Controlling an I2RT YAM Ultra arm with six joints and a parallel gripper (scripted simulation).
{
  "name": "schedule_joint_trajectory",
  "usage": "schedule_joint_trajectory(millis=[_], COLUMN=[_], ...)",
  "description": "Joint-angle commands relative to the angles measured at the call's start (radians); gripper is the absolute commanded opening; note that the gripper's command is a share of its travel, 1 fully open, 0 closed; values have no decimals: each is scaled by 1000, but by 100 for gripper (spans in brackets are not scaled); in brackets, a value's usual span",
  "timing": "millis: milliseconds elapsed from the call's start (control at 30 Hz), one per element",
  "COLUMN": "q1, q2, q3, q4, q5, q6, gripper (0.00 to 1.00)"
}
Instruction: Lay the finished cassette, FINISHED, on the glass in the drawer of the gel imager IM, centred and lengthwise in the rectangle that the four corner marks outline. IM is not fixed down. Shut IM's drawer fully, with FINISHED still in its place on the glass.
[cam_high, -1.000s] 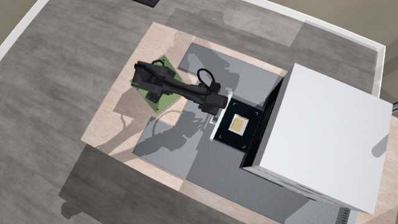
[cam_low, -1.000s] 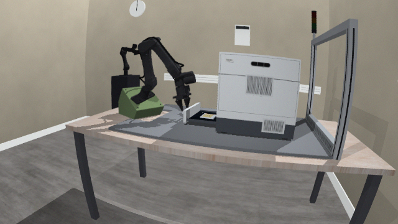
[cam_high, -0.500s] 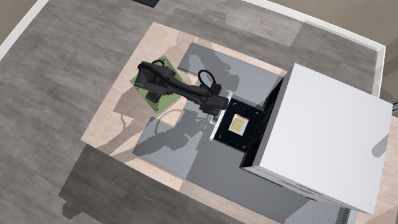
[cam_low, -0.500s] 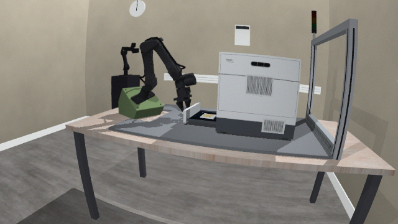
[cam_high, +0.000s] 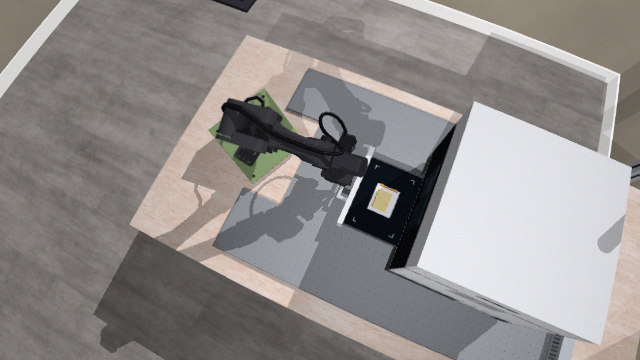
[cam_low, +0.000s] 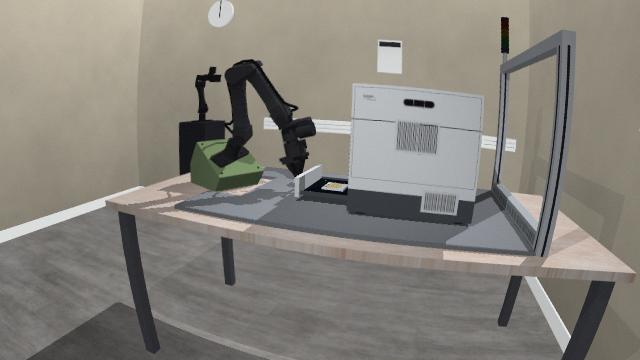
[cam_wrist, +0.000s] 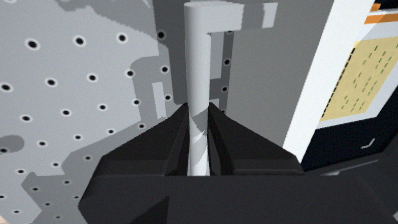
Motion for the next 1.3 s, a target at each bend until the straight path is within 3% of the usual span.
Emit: schedule_joint_trajectory(millis=[0,367,500,600,667,733,1267], q1=[1,1,-8,-12,-14,-15,-23], q2=[-8,-8,-78,-53,-33,-27,42], q3=[-5,-5,-120,-125,-117,-67,2], q4=[-16,-16,183,200,202,202,204], q5=[-19,-19,-16,-23,-25,-26,-32], q6=[2,2,-45,-50,-52,-54,-59], gripper=[0,0,0,0,0,0,0])
